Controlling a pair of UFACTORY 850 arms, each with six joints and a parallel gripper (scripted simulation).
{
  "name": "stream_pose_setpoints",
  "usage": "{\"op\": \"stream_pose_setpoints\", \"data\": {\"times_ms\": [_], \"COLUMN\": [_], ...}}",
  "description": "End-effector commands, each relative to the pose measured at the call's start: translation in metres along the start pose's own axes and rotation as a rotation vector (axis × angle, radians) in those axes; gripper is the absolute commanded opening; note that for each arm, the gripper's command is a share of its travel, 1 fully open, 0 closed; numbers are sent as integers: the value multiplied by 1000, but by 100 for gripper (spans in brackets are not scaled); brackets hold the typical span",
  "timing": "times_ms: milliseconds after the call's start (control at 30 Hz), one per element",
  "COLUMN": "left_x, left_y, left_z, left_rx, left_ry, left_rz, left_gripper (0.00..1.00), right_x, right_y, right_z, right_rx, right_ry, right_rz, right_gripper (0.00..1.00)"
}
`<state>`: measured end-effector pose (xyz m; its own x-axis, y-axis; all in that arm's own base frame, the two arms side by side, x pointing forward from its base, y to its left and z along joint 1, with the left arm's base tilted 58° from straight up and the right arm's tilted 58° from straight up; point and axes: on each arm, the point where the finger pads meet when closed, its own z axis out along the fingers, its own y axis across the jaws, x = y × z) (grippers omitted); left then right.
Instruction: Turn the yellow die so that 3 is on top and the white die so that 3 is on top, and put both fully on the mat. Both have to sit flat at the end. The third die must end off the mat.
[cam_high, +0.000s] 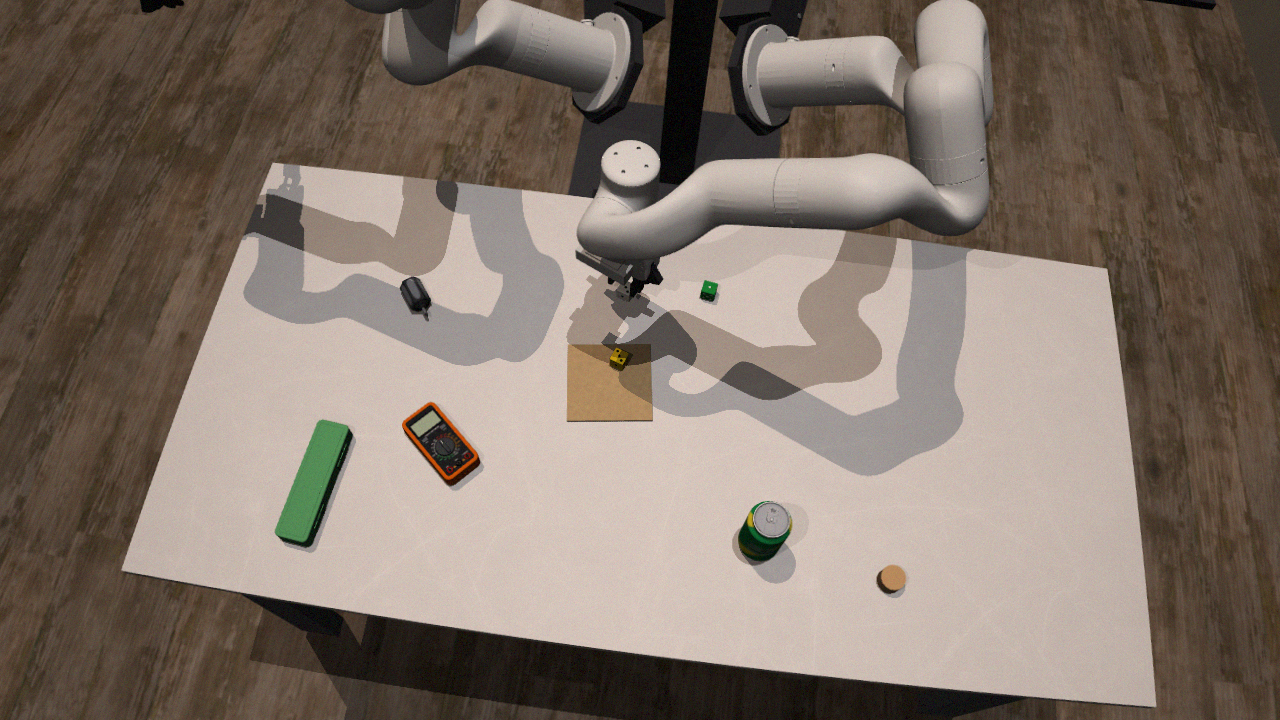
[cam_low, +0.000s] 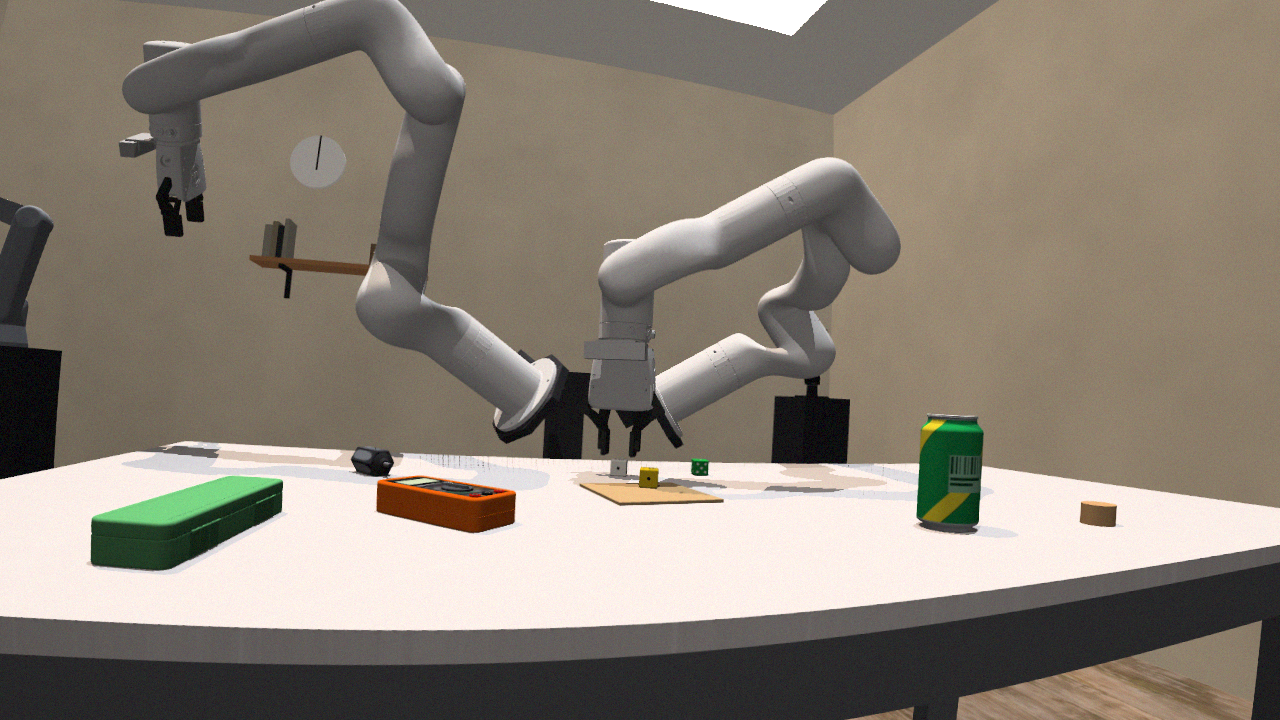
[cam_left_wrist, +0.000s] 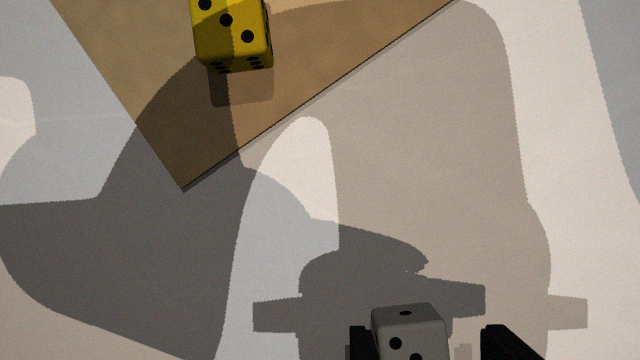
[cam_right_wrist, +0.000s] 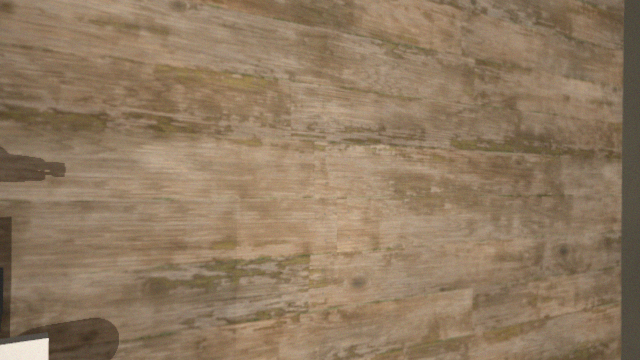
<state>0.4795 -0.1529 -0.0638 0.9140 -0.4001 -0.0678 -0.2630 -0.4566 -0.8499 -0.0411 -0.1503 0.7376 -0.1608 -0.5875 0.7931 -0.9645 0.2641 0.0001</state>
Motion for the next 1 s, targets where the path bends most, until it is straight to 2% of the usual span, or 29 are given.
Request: {"op": "stream_pose_setpoints", "data": {"times_ms": [0, 567, 967], "left_x": [1, 1, 1], "left_y": [0, 0, 0], "left_z": [-1, 0, 14], "left_rx": [0, 0, 0], "left_ry": [1, 1, 1], "left_rz": [-1, -1, -1], "left_gripper": [43, 43, 43], "right_x": [0, 0, 0], "right_y": [0, 0, 0], "right_z": [-1, -1, -1], "right_rx": [0, 0, 0], "right_ry": [2, 2, 2], "right_rz": [0, 0, 0], "right_gripper": [100, 100, 100]}}
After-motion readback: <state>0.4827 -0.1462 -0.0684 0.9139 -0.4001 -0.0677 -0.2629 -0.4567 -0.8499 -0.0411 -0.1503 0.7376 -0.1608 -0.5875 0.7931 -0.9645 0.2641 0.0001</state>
